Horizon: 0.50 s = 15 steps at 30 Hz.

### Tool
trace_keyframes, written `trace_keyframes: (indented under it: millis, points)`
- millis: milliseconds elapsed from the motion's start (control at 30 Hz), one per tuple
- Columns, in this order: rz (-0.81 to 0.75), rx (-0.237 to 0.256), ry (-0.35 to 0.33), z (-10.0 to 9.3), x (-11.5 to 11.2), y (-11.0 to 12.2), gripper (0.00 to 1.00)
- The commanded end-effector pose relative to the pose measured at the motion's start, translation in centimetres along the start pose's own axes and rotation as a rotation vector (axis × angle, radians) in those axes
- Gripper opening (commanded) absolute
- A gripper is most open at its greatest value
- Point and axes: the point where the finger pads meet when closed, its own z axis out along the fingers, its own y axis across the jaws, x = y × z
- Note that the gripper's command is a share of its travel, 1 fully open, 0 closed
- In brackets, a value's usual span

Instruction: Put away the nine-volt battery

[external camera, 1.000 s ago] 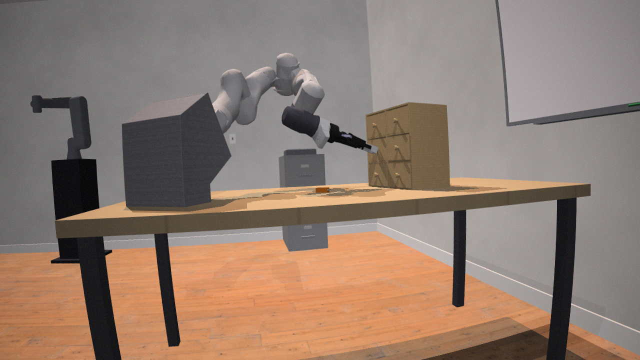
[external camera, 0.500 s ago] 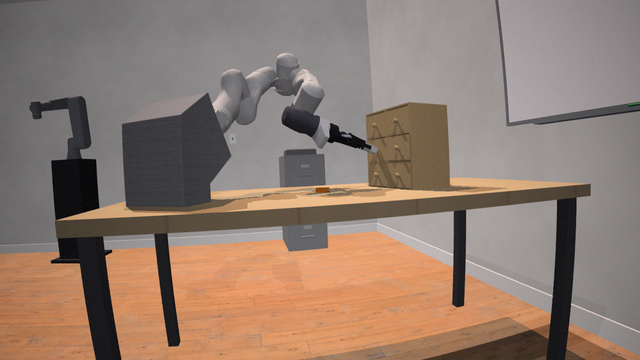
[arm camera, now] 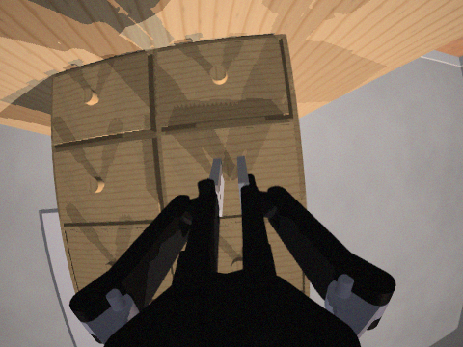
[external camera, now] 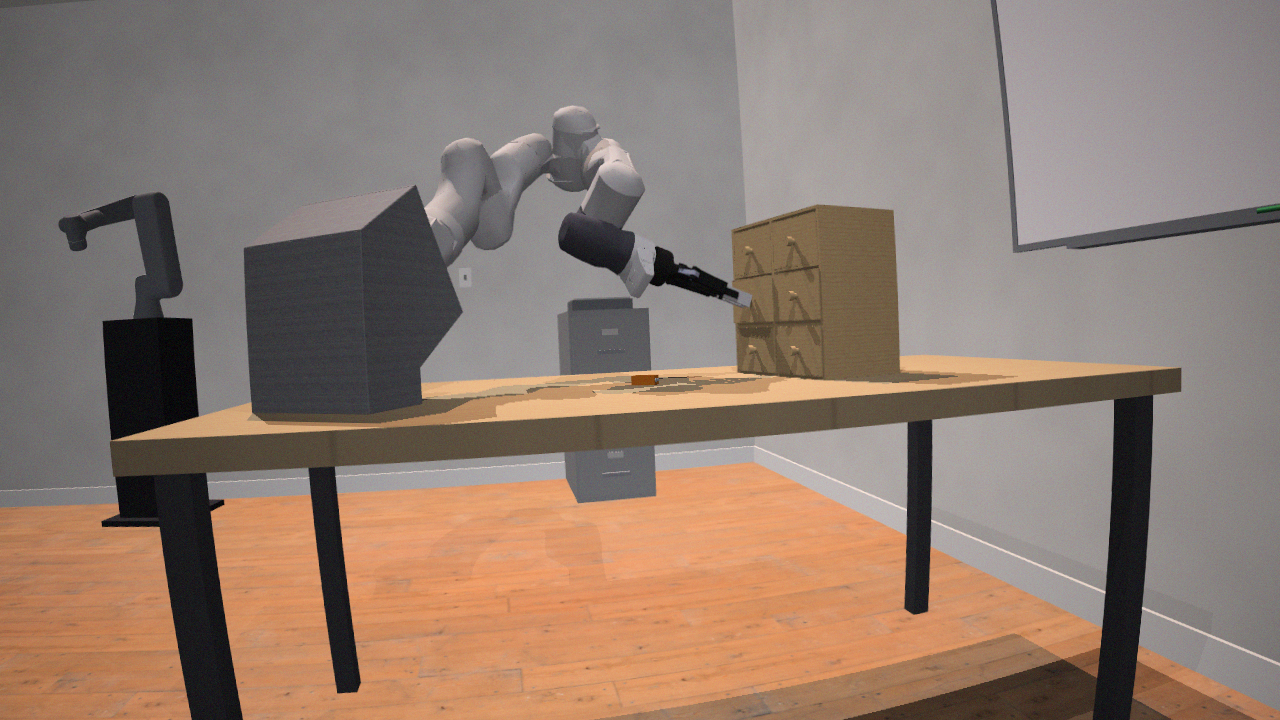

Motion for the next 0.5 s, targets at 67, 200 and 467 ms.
trace_keyframes:
  millis: [67, 200, 467]
  points:
    - [-0.004, -0.002, 0.000, -0.6, 0.2, 0.0, 0.08]
    - [-0.004, -0.002, 0.000, -1.1, 0.3, 0.0, 0.08]
    - [-0.004, -0.002, 0.000, -2.1, 0.7, 0.0, 0.08]
